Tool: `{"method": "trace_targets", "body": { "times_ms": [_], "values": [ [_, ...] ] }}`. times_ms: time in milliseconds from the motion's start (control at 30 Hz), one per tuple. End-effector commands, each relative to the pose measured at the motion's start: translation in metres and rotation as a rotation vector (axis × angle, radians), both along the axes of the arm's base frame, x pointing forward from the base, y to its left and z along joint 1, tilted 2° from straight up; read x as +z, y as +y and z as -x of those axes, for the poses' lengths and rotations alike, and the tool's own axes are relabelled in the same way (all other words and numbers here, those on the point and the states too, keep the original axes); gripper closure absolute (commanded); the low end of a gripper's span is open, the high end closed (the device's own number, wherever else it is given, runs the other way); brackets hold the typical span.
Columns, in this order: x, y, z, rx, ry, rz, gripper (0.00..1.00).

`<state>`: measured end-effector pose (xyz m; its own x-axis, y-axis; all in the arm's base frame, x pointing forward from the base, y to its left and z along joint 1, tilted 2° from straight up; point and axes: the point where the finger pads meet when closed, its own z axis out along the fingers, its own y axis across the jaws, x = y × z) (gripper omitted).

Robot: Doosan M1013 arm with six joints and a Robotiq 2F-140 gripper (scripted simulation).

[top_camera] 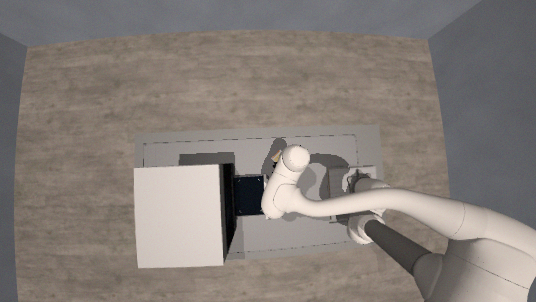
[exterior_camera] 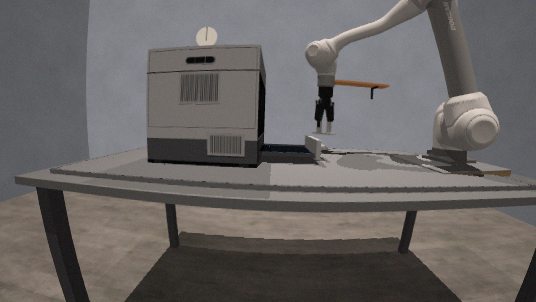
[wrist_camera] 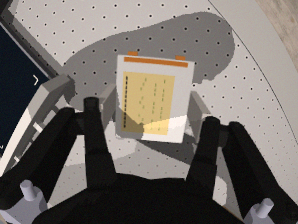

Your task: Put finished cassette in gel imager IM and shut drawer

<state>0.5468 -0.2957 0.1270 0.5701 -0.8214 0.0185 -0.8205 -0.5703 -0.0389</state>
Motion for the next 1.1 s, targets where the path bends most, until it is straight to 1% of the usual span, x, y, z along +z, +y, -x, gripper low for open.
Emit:
{"method": "trace_targets", "body": {
  "times_ms": [0,900,1067],
  "values": [
    [0.003,0.0,0.0,0.0,0.0,0.0,0.9],
    [0.037,0.0,0.002,0.0,0.0,0.0,0.9],
    [0.037,0.0,0.002,0.0,0.0,0.0,0.9]
  ]
}}
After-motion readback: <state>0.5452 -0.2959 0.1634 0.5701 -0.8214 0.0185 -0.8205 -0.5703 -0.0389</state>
